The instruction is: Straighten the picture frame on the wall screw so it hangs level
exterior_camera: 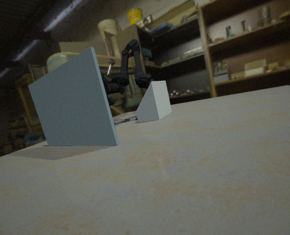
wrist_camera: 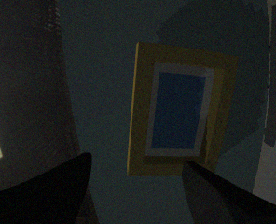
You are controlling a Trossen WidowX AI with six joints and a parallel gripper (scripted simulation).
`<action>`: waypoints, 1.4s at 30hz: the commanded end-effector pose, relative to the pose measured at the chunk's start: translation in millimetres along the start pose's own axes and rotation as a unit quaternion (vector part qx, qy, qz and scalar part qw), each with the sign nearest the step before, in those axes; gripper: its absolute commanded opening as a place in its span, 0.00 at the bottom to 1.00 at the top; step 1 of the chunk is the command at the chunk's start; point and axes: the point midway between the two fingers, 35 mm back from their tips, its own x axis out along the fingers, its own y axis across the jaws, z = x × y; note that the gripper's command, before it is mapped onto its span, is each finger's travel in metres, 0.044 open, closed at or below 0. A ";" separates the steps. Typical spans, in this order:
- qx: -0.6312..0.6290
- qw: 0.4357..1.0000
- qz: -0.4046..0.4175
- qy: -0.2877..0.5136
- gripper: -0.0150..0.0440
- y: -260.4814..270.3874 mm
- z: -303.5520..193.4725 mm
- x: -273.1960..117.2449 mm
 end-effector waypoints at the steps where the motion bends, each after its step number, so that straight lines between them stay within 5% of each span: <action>1: -0.012 1.000 0.000 -0.001 0.69 -6.9 -2.3 11.3; 17: -0.012 1.000 0.000 -0.001 0.69 -6.8 -1.9 12.7; 28: -0.011 1.000 0.002 -0.002 0.69 -6.0 -1.4 89.9; 42: -0.011 1.000 0.002 -0.002 0.69 -6.0 -1.7 91.3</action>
